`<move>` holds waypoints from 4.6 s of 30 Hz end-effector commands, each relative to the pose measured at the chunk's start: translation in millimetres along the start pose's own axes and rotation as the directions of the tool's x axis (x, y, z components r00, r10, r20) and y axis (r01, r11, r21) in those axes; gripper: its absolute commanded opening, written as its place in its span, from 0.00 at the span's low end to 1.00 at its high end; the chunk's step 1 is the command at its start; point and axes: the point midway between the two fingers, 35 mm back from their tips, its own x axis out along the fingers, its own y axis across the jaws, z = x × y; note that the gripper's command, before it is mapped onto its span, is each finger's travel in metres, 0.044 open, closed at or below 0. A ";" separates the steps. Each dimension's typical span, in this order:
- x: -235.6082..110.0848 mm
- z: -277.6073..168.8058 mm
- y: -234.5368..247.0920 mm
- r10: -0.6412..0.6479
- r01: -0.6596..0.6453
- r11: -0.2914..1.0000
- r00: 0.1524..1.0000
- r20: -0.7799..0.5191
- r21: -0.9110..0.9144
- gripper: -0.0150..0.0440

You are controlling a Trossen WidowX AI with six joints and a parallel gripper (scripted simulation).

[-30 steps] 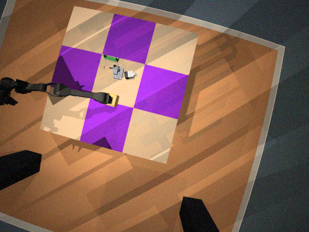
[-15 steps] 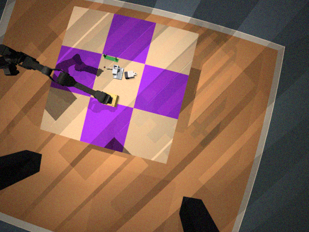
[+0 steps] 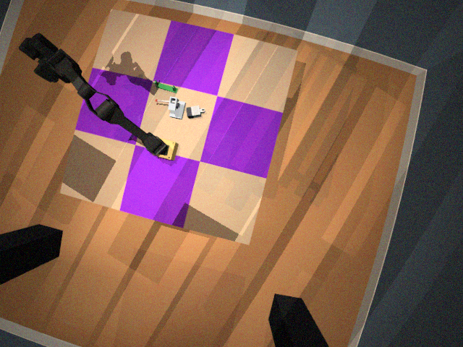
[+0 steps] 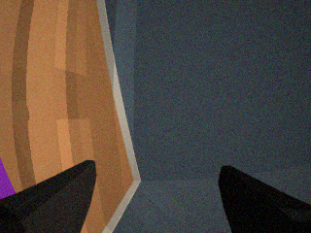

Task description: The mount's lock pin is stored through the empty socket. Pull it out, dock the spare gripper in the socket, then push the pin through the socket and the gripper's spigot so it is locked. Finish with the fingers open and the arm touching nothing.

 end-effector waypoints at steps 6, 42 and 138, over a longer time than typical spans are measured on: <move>-94.9 -93.8 73.9 0.315 -0.194 0.912 0.895 -0.314 0.362 0.76; -357.1 -100.2 303.9 0.946 -0.047 0.254 0.218 -0.238 0.966 0.76; -332.2 -118.3 342.6 0.893 0.002 0.237 0.393 -0.218 0.972 0.25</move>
